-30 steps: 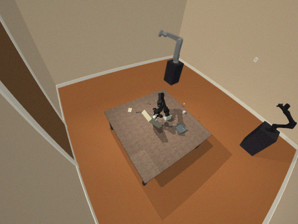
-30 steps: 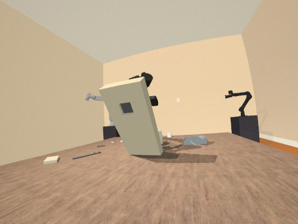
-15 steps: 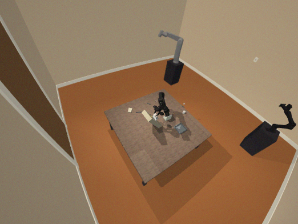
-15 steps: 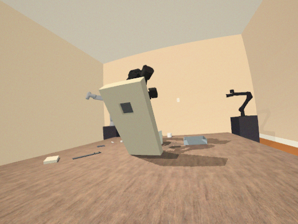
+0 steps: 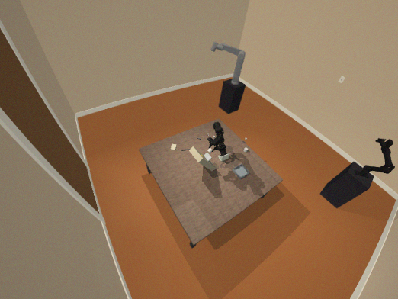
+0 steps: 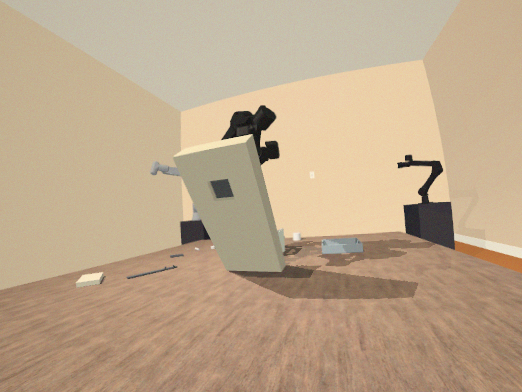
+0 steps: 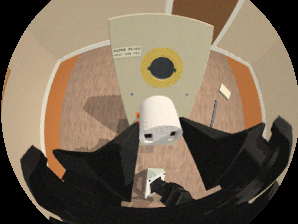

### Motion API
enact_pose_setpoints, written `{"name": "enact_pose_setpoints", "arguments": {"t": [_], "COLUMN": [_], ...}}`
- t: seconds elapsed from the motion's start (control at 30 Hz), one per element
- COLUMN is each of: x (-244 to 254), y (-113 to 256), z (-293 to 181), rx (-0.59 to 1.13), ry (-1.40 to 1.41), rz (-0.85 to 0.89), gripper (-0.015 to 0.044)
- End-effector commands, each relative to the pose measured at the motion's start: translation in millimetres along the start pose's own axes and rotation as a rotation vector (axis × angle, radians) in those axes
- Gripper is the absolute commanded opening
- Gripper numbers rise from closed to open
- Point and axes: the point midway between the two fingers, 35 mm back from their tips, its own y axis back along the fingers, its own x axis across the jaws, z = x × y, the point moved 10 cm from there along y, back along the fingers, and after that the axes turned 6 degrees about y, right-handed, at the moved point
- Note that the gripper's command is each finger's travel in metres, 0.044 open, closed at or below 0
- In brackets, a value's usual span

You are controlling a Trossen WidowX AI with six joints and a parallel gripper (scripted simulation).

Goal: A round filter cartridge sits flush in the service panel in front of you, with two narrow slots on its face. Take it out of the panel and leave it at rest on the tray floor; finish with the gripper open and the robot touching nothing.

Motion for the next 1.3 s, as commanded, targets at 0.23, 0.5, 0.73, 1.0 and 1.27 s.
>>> {"name": "enact_pose_setpoints", "arguments": {"t": [0.23,0.5,0.73,1.0,1.27], "x": [51.1,69.0,109.7,155.0,196.7], "y": [-5.1,-9.8,-3.7,4.6,13.6], "z": [15.5,15.5,-0.6,-23.9,-51.8], "rx": [0.027,0.045,0.060,0.036,-0.033], "ry": [-0.077,-0.066,0.180,0.485,0.801], "rz": [-0.006,-0.003,0.155,0.348,0.542], "gripper": [0.0000,0.0000,0.0000,0.0000,0.0000]}}
